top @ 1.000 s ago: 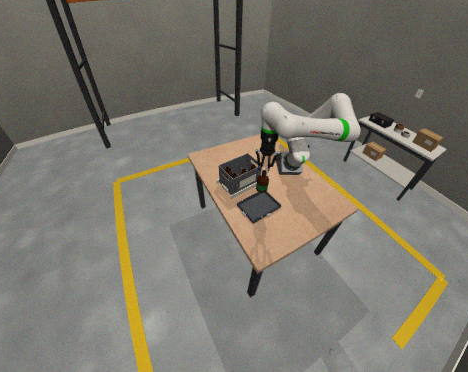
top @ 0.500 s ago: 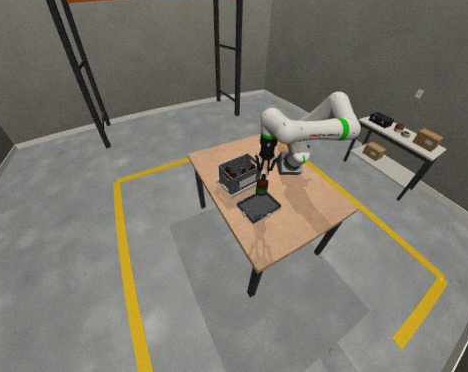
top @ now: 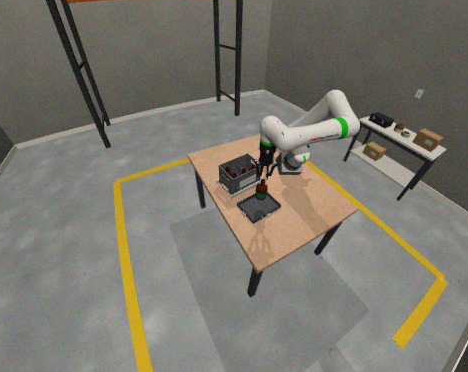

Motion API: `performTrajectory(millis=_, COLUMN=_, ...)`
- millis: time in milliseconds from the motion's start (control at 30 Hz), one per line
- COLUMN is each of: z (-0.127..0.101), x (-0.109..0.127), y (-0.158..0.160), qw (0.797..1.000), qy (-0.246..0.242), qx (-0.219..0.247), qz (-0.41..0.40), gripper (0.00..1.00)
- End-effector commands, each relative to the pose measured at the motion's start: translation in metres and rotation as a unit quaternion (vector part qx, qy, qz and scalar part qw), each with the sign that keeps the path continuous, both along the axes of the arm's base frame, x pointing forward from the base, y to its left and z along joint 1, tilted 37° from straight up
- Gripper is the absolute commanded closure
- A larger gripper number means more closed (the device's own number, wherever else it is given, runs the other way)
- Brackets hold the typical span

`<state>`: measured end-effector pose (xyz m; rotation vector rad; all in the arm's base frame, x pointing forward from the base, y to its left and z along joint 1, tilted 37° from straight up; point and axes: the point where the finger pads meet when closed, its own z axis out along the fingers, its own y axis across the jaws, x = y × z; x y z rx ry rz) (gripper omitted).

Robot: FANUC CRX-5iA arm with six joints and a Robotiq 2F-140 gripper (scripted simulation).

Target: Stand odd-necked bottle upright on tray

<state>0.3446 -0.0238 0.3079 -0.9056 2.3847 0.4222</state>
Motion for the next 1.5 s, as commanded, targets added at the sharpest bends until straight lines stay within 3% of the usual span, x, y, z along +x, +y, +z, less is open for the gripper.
performTrajectory(millis=0, z=-0.002, x=0.001, y=0.001, qw=1.000, qy=-0.001, qx=-0.001, qz=-0.001, gripper=0.90)
performTrajectory(millis=500, z=-0.035, x=0.018, y=0.020, qw=1.000, qy=-0.001, qx=-0.001, qz=-0.001, gripper=0.90)
performTrajectory(millis=1467, z=-0.059, x=0.029, y=0.034, qw=1.000, qy=-0.001, qx=-0.001, qz=-0.001, gripper=0.90)
